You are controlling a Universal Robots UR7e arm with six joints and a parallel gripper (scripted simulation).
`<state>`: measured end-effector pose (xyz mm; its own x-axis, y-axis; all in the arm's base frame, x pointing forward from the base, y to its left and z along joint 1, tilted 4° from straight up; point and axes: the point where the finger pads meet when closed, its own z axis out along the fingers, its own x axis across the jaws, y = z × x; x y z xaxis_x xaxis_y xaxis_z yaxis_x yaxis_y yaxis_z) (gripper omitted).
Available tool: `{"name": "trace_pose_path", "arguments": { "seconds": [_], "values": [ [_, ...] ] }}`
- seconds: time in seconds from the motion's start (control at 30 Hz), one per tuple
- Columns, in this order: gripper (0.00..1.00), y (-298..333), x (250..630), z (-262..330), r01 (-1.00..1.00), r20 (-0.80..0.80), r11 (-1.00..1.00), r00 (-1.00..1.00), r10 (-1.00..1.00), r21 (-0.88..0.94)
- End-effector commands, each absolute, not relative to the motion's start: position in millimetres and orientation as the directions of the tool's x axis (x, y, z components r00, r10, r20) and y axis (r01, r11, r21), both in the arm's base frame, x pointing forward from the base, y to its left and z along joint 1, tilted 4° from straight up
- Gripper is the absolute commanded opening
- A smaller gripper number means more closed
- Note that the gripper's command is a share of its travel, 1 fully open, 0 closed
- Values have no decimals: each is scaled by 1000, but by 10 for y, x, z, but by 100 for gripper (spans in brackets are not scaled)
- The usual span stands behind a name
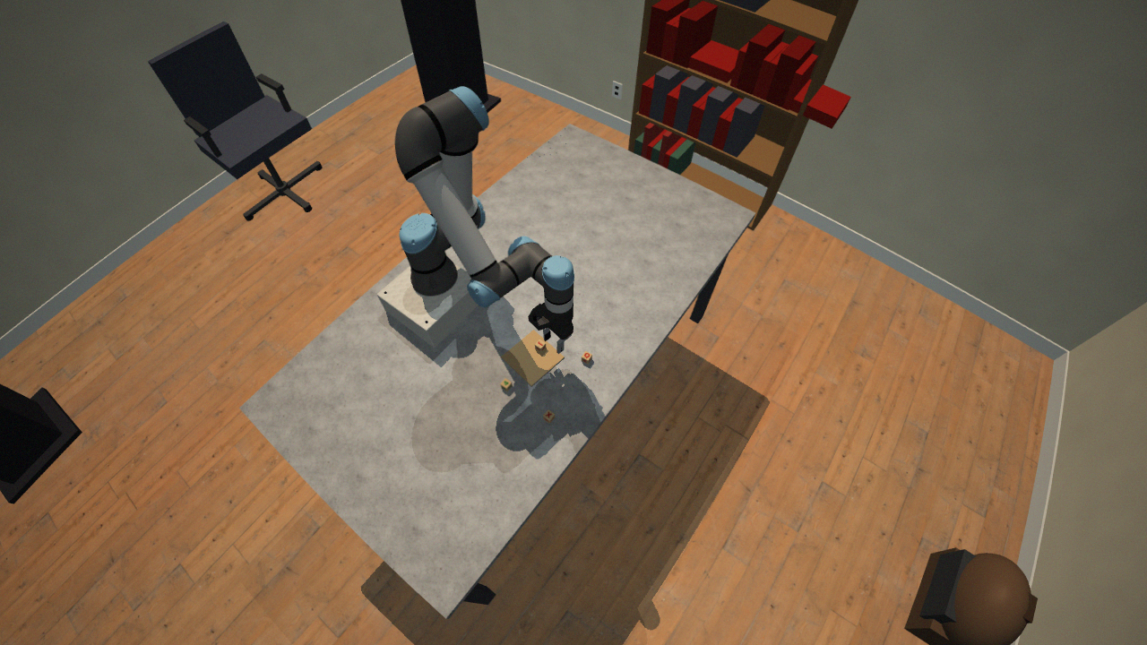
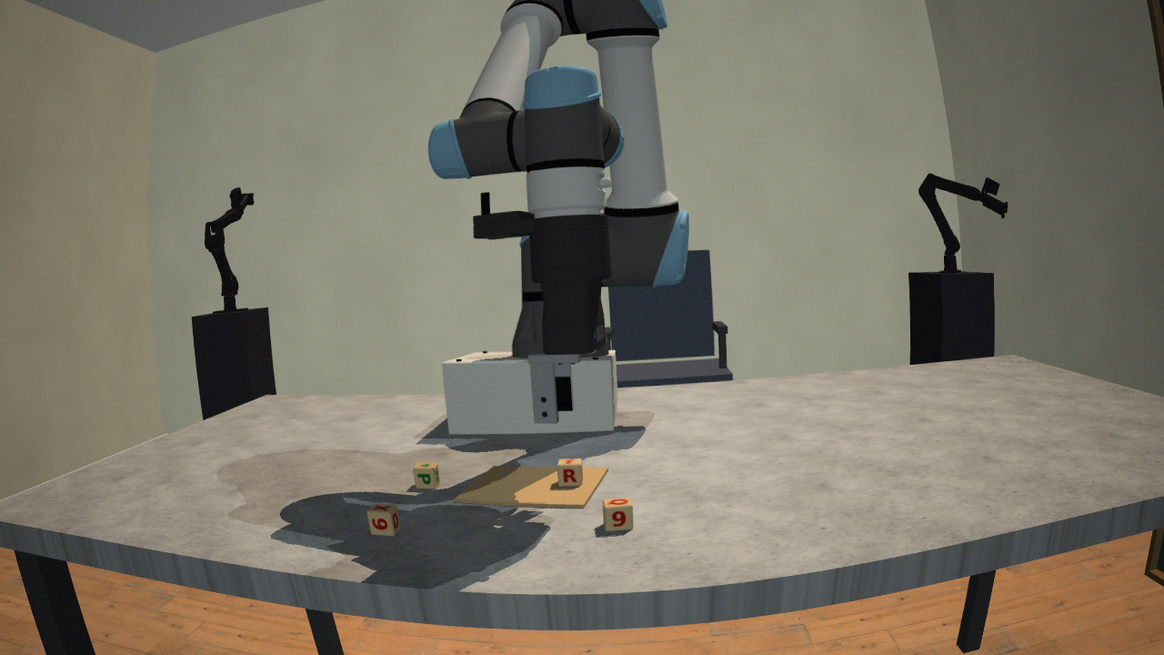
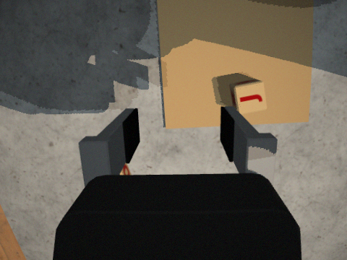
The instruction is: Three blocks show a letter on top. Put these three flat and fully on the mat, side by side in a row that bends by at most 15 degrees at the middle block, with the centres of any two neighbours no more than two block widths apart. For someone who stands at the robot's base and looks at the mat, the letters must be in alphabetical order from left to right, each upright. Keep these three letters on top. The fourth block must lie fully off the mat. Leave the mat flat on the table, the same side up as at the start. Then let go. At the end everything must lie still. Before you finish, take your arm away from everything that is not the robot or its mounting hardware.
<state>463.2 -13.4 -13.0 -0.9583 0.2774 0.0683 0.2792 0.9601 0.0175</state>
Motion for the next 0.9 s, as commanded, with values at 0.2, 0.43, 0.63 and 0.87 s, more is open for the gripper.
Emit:
{"name": "trace_pose_path", "arguments": {
  "seconds": [0.2,0.43,0.63,0.87],
  "values": [
    [100,-104,4789,-140,12,59,999,-998,10,35],
    [100,-83,4866,-149,-131,53,990,-990,-133,43],
    [100,-60,4935,-157,-259,47,965,-964,-261,50],
    [100,-31,5004,-165,-384,40,922,-922,-386,56]
  ]
}}
